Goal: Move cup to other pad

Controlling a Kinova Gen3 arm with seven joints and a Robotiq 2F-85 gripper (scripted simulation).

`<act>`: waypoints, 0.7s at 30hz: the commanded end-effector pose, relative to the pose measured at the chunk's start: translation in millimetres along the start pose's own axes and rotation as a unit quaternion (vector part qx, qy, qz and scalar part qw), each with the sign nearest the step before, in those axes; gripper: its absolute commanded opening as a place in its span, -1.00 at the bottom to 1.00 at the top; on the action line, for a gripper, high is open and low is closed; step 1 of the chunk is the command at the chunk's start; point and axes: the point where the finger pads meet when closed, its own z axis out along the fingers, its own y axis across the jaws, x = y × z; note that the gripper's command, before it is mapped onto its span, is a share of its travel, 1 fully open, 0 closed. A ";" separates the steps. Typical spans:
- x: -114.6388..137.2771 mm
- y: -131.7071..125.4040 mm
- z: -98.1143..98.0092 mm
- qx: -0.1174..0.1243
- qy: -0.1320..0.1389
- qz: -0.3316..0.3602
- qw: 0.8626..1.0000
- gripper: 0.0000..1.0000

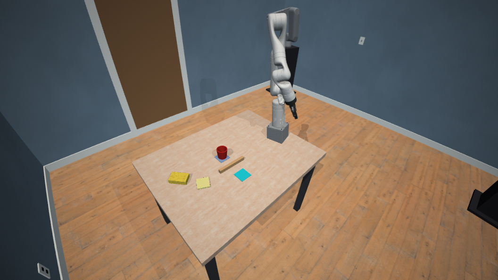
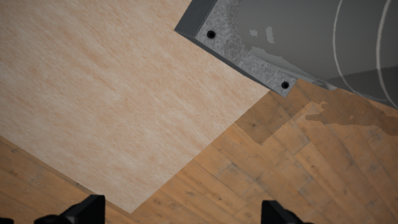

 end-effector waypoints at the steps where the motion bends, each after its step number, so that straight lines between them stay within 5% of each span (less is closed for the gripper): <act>1: -0.1 -0.2 -0.1 0.000 0.000 0.000 1.000 1.00; 17: -0.1 -0.2 -0.1 0.000 0.000 0.000 1.000 1.00; 18: -0.1 -0.3 -0.2 0.000 0.000 0.000 1.000 -1.00; 21: 2.3 -7.7 -2.0 0.005 -0.001 0.006 1.000 -1.00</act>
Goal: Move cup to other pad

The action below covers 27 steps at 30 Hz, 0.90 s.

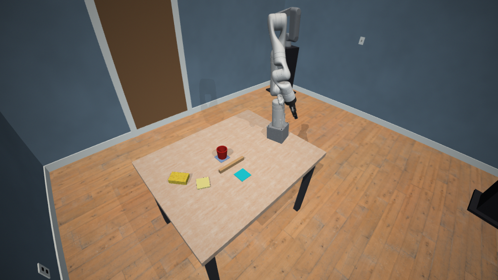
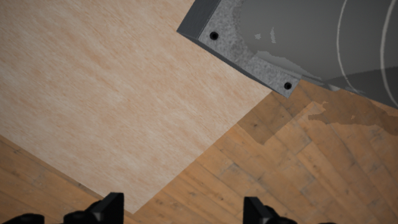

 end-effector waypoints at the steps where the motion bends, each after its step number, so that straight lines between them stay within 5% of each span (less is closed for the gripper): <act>1: 3.5 -11.3 -2.7 0.007 -0.001 0.010 1.000 -1.00; 6: 40.2 -77.8 -20.1 0.049 0.002 0.069 0.996 -1.00; 10: 113.7 -143.5 -42.4 0.101 0.022 0.150 0.983 -1.00; 11: 134.5 -154.6 -48.2 0.113 0.030 0.173 0.978 -1.00; 13: 134.5 -154.6 -48.2 0.113 0.030 0.173 0.978 -1.00; 14: 181.2 -179.0 -56.1 0.125 0.041 0.195 0.972 -1.00; 21: 313.0 -202.8 -77.2 0.160 0.092 0.277 0.943 -1.00; 27: 423.8 -191.4 -88.9 0.172 0.141 0.332 0.916 -1.00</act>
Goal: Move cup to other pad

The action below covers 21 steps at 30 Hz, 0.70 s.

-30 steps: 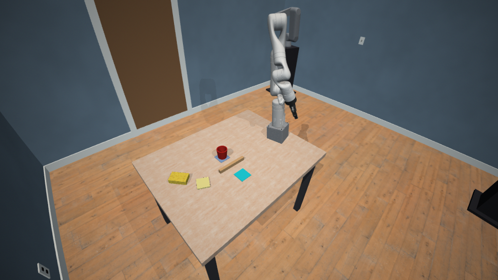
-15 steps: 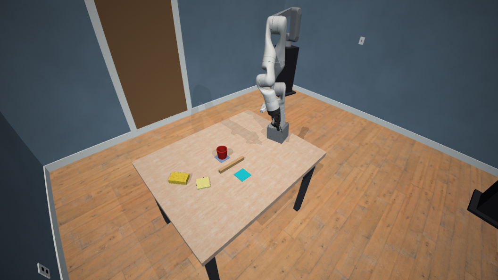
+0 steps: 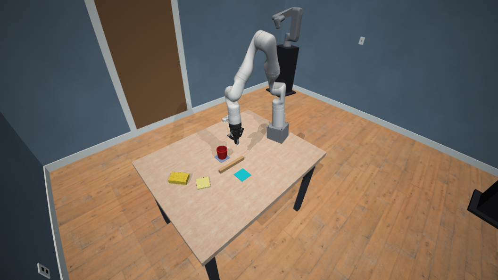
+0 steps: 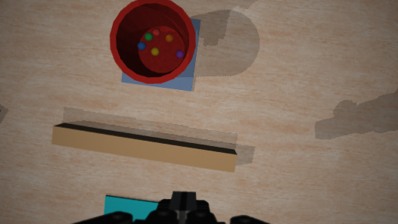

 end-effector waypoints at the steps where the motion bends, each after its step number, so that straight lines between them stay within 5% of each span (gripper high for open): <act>1: 61.2 -18.6 29.5 -0.008 0.032 0.041 0.999 -1.00; 3: 61.2 -18.6 29.5 -0.008 0.032 0.041 0.999 -1.00; 8: 110.4 -33.1 40.8 -0.002 0.058 0.058 0.997 -1.00; 21: 111.8 -33.5 41.0 -0.001 0.059 0.059 0.997 -1.00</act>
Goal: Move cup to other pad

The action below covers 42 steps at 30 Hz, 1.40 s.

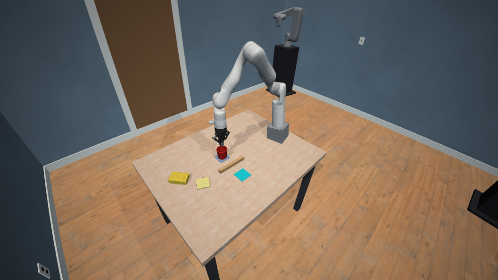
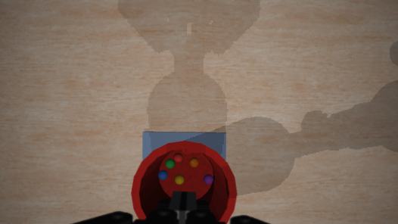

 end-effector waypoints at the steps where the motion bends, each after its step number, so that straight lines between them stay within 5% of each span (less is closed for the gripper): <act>1: 0.3 -0.4 -0.3 0.000 0.000 0.000 1.000 -1.00; 7: 0.3 -0.4 -0.3 0.000 0.000 0.000 1.000 -1.00; 8: 0.3 -0.4 -0.3 0.000 0.000 0.000 1.000 1.00; 42: 0.3 -0.4 -0.3 0.000 0.000 0.000 1.000 1.00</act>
